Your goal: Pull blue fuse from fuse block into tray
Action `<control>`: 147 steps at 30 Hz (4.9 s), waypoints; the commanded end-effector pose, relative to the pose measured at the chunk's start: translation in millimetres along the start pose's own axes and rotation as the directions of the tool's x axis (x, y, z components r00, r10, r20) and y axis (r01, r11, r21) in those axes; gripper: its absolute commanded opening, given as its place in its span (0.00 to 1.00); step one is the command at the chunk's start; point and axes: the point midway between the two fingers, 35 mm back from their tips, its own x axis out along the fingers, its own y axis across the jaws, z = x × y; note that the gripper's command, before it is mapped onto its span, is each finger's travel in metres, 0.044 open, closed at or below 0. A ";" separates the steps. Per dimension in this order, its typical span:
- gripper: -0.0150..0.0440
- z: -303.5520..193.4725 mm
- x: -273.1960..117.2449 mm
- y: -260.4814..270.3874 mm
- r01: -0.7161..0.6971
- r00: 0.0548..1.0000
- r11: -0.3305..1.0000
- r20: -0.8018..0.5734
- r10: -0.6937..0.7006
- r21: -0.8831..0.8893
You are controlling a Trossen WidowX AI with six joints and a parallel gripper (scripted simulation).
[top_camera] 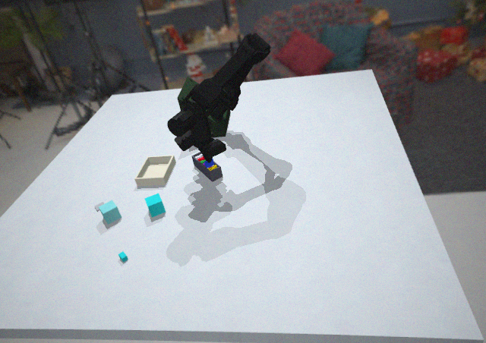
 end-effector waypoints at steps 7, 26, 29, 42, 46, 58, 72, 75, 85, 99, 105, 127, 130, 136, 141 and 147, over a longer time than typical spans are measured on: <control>0.25 0.0 -5.5 -0.3 0.003 1.000 1.000 0.002 -0.003 -0.002; 0.25 -0.3 -14.9 -0.4 0.003 1.000 1.000 0.001 -0.003 -0.002; 0.25 -0.4 -16.4 -0.4 0.002 1.000 1.000 0.001 -0.002 -0.002; 0.25 -0.4 -28.4 -0.4 0.003 1.000 1.000 0.001 -0.003 -0.001; 0.25 -0.4 -35.0 -0.5 0.003 1.000 1.000 0.001 -0.003 -0.001; 0.25 23.5 -45.6 -15.0 0.007 1.000 1.000 0.009 -0.007 0.000; 0.25 90.7 -50.7 -74.1 0.014 1.000 1.000 0.019 -0.014 0.002; 0.25 103.1 -50.5 -89.3 0.014 1.000 1.000 0.019 -0.014 0.002; 0.25 137.9 -45.9 -143.6 0.010 1.000 1.000 0.011 -0.010 -0.002; 0.25 140.6 -31.6 -147.4 0.009 1.000 1.000 0.010 -0.009 -0.002; 0.25 140.7 -21.9 -147.4 0.009 1.000 1.000 0.010 -0.008 -0.003; 0.57 140.8 -8.5 -147.5 0.011 1.000 1.000 0.014 -0.010 -0.007; 0.70 140.8 -8.5 -147.5 0.011 1.000 1.000 0.014 -0.010 -0.007; 0.81 140.1 -42.4 -147.5 0.009 1.000 1.000 0.010 -0.009 -0.003; 0.81 139.9 -45.4 -147.5 0.009 1.000 1.000 0.010 -0.009 -0.002; 0.81 139.9 -45.4 -147.5 0.009 1.000 1.000 0.010 -0.009 -0.002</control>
